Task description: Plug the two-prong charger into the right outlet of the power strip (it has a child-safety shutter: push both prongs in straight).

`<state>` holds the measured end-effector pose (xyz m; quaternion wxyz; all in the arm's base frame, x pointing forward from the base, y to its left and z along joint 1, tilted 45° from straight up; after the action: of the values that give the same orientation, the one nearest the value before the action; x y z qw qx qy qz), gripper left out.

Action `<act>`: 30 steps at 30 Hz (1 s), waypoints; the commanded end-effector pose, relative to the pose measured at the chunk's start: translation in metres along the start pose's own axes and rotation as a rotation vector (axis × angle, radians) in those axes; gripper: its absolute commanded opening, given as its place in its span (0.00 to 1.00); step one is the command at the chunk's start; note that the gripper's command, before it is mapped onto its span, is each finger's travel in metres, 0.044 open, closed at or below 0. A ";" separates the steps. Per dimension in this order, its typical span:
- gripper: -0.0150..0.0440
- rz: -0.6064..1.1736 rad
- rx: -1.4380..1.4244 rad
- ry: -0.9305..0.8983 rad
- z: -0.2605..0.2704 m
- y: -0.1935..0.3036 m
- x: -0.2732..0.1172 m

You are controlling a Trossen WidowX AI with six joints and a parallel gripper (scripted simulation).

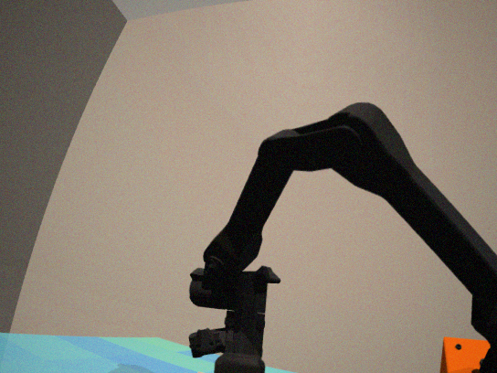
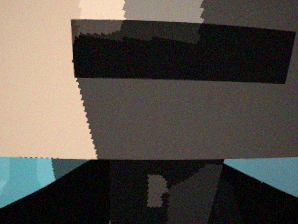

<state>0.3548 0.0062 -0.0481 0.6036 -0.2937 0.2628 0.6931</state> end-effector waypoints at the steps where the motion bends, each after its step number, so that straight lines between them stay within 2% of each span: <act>1: 0.25 -0.027 -0.033 0.002 0.003 -0.010 0.001; 30: 0.25 -0.027 -0.033 0.002 0.003 -0.007 -0.001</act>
<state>0.3549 0.0062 -0.0475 0.6034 -0.2975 0.2601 0.6926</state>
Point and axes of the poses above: the point midway between the two fingers, 35 mm back from their tips, its own x axis out along the fingers, its own z axis across the jaws, y = z × x, the point moved 4 cm from there along -x, back along the fingers, and after that the axes turned 14 degrees about x, right-handed, at the moved point
